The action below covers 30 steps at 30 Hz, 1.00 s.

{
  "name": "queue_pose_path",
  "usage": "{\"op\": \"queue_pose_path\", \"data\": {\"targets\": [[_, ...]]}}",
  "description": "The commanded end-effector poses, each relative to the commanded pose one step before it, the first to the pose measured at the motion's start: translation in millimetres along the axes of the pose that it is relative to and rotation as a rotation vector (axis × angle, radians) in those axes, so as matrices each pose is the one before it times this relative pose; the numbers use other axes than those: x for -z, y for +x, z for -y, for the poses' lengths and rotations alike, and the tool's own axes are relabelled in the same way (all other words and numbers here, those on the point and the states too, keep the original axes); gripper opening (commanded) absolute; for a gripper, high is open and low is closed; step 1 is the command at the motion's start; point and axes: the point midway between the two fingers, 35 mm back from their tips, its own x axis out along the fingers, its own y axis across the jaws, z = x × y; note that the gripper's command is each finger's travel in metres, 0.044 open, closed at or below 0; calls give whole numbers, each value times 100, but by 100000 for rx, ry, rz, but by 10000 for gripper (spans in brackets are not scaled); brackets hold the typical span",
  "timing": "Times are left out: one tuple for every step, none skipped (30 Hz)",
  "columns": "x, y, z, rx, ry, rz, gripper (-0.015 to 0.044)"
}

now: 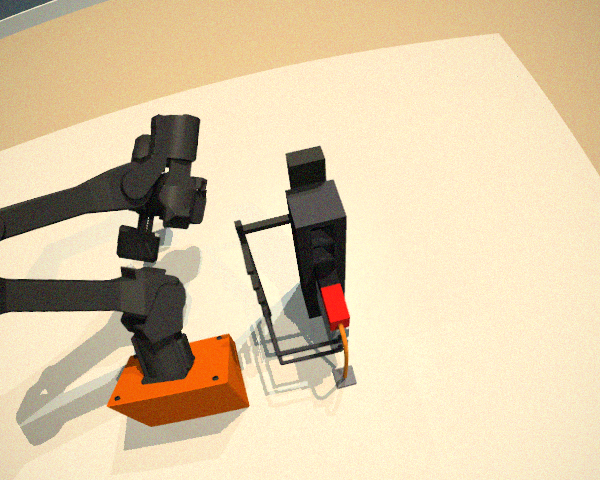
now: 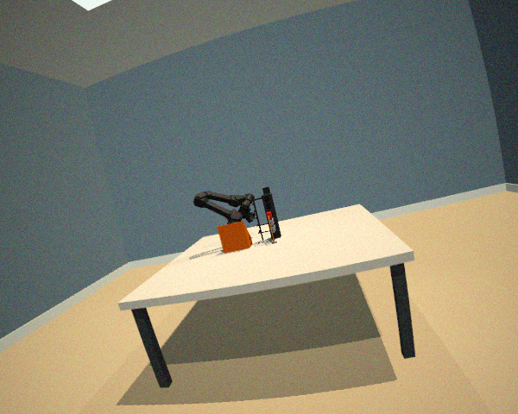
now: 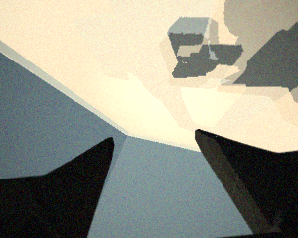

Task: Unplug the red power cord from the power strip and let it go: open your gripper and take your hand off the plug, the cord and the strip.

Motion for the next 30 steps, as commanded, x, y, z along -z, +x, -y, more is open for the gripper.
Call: {"op": "queue_pose_path", "data": {"targets": [[-39, -2, -40, -28, -64, 235, 374], [-119, -8, -119, -83, -192, 707, 348], [-200, -13, -198, -130, -320, 1178, 321], [-285, -19, -274, -166, -447, 1651, 295], [-374, -24, -349, -185, -573, 2125, 269], [-469, -29, -419, -183, -698, 2594, 243], [-532, -29, -451, -147, -765, 2855, 216], [-550, -26, -441, -90, -764, 2859, 190], [-566, -23, -430, -32, -763, 2859, 164], [-583, -19, -419, 25, -762, 2858, 160], [-655, -16, -444, 93, -832, 3120, 160], [-792, -13, -503, 197, -976, 3659, 160], [-846, -4, -498, 304, -1010, 3779, 160], [-872, 7, -473, 405, -1011, 3768, 160], [-896, 19, -447, 505, -1013, 3754, 160], [-921, 29, -420, 604, -1001, 3744, 160], [-970, 13, -391, 678, -827, 3797, 160], [-1016, -2, -358, 761, -655, 3833, 160], [-1043, 3, -325, 862, -605, 3818, 160], [-1063, 16, -293, 968, -603, 3786, 160], [-1106, 30, -265, 1099, -616, 3838, 160], [-1143, 44, -232, 1228, -615, 3860, 160], [-1183, 30, -184, 1333, -438, 3843, 160], [-1215, 21, -135, 1437, -291, 3803, 160], [-1231, 33, -94, 1545, -267, 3748, 160], [-1255, 29, -44, 1646, -150, 3688, 160], [-1275, 24, 3, 1731, -74, 3614, 160], [-1281, 22, 36, 1770, -196, 3522, 160], [-1286, 22, 72, 1812, -304, 3427, 160], [-1293, 34, 116, 1906, -308, 3349, 160]]}}
